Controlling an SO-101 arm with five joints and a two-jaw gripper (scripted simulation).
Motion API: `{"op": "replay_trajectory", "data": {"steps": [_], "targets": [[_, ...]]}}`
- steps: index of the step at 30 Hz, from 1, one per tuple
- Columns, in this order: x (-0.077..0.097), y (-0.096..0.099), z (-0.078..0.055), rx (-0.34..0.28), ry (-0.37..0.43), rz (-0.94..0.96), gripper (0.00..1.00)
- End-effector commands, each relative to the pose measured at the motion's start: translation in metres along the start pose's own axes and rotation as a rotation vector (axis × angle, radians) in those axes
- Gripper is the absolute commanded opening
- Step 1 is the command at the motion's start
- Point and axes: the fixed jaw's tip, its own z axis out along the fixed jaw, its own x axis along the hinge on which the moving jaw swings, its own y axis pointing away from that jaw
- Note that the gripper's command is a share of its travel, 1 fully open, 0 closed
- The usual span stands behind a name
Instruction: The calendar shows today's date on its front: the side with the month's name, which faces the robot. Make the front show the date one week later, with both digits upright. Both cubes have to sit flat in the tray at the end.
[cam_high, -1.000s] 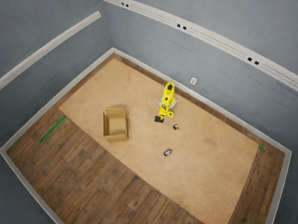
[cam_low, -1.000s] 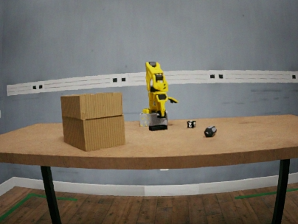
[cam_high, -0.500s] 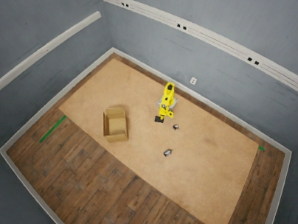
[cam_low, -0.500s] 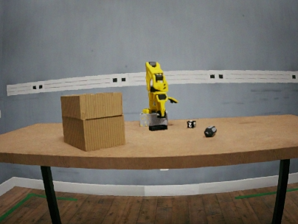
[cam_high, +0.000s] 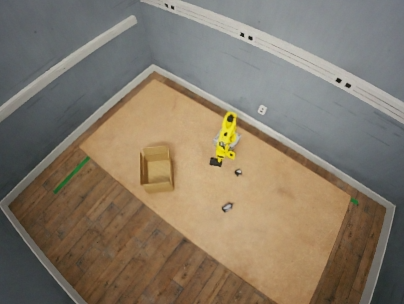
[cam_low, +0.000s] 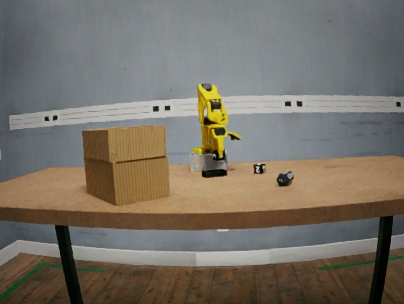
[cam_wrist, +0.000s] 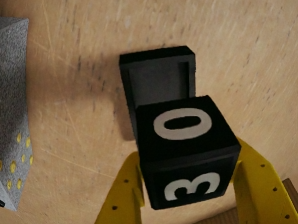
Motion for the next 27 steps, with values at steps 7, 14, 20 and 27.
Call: {"op": "replay_trajectory", "data": {"steps": [7, 14, 20, 27], "targets": [[0.0004, 0.0009, -0.0002, -0.010, -0.003, -0.001, 0.00], [0.0012, 0.0011, -0.0002, -0.010, -0.003, 0.003, 0.00], [0.0012, 0.0011, -0.0002, -0.010, -0.003, 0.004, 0.00], [0.0018, 0.0012, -0.0002, -0.010, -0.003, 0.008, 0.00]]}}
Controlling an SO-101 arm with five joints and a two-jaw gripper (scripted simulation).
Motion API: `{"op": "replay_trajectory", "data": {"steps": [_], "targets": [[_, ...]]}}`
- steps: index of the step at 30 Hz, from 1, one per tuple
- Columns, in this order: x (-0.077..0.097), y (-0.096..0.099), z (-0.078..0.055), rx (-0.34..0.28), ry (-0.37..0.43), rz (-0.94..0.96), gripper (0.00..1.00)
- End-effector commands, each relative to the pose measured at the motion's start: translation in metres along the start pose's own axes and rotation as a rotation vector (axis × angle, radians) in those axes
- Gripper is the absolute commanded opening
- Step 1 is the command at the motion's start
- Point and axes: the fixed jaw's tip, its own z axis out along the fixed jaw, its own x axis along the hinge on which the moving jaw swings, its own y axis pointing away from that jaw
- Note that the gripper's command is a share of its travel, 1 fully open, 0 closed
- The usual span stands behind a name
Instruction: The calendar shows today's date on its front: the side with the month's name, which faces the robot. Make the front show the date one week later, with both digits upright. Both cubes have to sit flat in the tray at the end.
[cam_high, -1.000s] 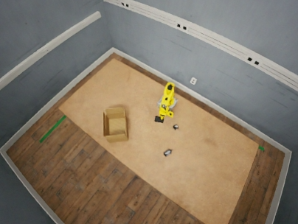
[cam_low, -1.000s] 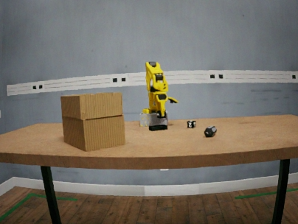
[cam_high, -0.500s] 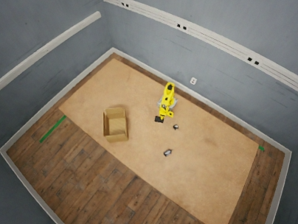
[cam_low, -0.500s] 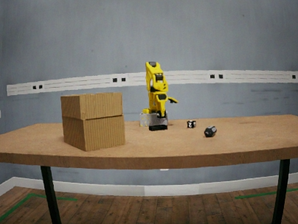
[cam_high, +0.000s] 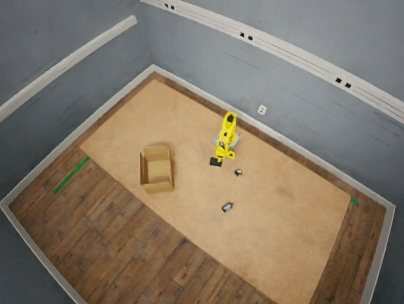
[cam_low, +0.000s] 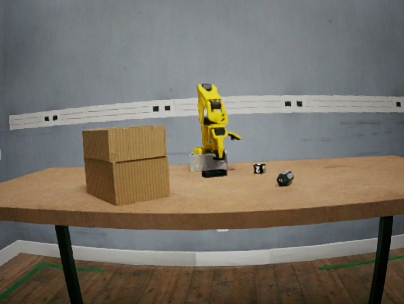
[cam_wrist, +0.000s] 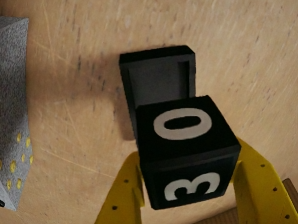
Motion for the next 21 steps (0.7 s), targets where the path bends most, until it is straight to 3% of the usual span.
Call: {"op": "replay_trajectory", "data": {"steps": [1, 21], "targets": [[0.0016, 0.0012, -0.0002, -0.009, -0.003, 0.009, 0.00], [0.0019, 0.0013, 0.0055, -0.009, -0.003, 0.012, 0.00]]}}
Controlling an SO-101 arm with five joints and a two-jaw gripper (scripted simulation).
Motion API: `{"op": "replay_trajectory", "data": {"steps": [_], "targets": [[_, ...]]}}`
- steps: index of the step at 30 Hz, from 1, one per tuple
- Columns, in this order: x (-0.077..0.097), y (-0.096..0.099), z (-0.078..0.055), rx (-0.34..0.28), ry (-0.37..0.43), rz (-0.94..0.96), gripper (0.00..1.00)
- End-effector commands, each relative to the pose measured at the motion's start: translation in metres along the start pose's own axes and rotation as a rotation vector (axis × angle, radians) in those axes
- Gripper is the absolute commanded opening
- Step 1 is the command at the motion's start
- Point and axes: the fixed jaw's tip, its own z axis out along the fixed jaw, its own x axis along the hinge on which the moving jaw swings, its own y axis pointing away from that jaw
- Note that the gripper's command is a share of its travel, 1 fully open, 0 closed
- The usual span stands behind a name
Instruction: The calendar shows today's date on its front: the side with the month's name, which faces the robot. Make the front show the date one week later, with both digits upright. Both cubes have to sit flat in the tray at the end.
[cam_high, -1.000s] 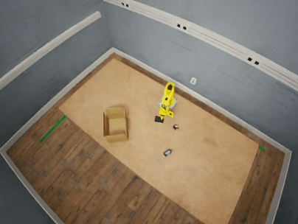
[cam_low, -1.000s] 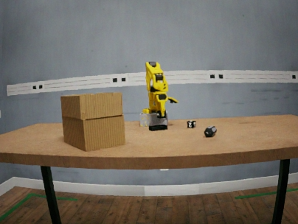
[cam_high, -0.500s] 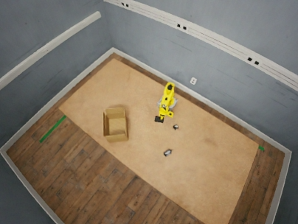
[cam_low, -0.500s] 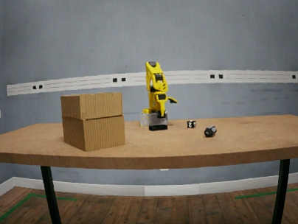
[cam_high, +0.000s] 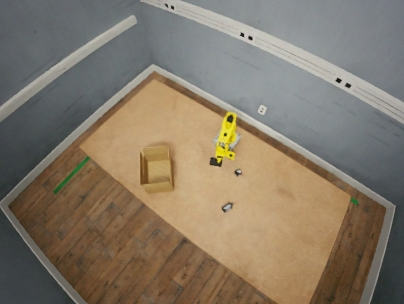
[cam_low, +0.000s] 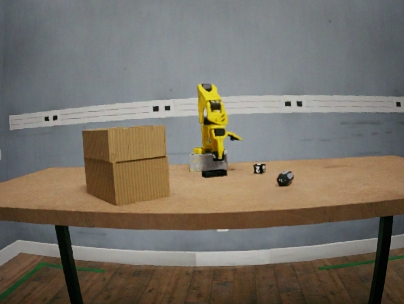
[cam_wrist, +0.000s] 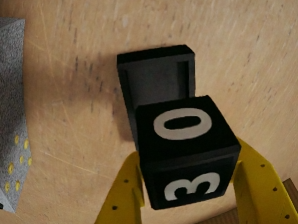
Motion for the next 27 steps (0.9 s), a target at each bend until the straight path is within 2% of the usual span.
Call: {"op": "replay_trajectory", "data": {"steps": [1, 27], "targets": [[0.0011, 0.0023, 0.0035, -0.010, -0.003, 0.006, 0.00], [0.0008, 0.0048, 0.0109, -0.010, -0.003, 0.006, 0.00]]}}
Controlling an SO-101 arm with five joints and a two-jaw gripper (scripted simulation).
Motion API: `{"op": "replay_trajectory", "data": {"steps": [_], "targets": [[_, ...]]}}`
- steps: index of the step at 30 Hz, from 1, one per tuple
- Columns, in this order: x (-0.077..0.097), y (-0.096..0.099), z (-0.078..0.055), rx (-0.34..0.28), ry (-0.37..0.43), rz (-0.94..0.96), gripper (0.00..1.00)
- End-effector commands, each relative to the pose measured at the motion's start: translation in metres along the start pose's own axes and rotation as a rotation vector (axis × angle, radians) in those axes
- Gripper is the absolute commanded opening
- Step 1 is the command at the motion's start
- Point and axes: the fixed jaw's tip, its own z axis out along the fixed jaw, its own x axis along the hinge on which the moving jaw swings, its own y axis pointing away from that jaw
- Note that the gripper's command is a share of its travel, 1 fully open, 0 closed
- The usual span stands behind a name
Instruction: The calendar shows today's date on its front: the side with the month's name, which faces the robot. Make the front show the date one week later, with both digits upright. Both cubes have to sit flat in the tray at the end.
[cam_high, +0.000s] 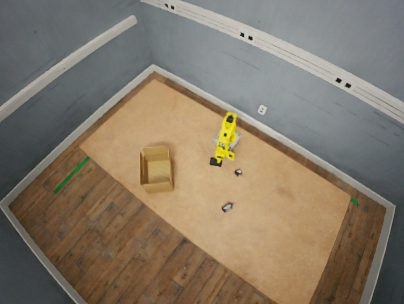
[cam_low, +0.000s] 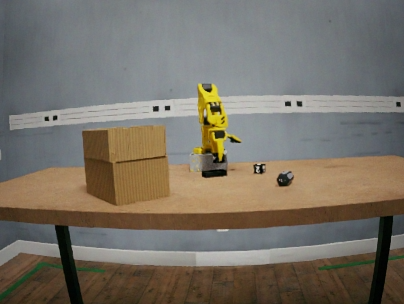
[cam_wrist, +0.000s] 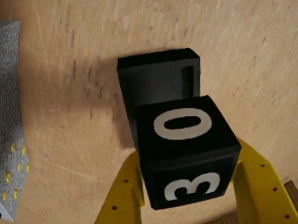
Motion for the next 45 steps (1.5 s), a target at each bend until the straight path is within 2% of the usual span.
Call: {"op": "replay_trajectory", "data": {"steps": [1, 45], "targets": [[0.001, 0.004, 0.004, -0.017, -0.004, 0.006, 0.00], [0.001, 0.005, 0.020, -0.017, -0.004, 0.006, 0.00]]}}
